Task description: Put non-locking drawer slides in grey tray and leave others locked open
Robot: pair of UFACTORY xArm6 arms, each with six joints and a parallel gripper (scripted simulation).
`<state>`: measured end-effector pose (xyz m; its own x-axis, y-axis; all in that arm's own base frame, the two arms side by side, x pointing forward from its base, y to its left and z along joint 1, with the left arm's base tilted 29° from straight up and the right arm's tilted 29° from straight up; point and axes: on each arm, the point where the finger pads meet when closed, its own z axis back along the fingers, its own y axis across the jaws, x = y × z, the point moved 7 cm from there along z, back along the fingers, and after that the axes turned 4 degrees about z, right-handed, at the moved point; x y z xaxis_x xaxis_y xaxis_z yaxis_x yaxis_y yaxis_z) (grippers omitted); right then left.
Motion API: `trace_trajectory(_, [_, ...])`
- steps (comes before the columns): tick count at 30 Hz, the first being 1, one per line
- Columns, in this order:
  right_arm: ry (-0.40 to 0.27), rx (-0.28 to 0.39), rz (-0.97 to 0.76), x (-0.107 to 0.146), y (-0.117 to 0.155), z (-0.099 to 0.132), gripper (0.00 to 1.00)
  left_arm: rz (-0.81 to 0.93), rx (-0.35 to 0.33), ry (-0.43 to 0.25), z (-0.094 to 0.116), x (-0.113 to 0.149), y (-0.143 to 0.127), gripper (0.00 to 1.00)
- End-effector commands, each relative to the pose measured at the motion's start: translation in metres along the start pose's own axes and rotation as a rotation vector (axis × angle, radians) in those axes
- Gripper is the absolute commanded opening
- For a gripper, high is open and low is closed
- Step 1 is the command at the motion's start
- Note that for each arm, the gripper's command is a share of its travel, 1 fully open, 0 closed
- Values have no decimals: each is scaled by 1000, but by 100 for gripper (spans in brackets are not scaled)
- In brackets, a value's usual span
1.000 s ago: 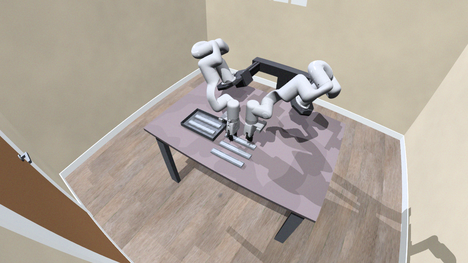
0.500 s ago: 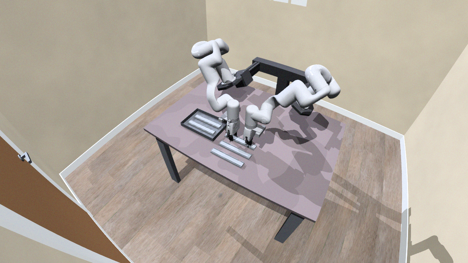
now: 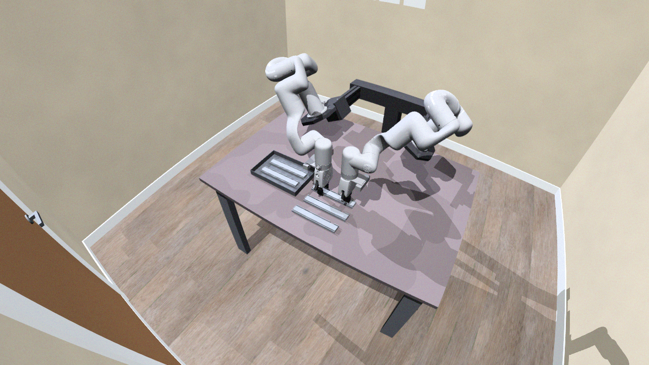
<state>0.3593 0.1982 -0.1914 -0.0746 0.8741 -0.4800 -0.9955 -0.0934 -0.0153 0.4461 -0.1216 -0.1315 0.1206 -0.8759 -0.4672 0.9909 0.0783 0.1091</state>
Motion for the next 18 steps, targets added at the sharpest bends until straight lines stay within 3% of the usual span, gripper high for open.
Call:
trace_trajectory(1, [-2,-3,-1,1,-1,1,0,1,2,-1,1,-2,1,0])
trace_trajectory(18, [-2,-3,-1,1,-1,1,0,1,2,-1,1,-10,2,0])
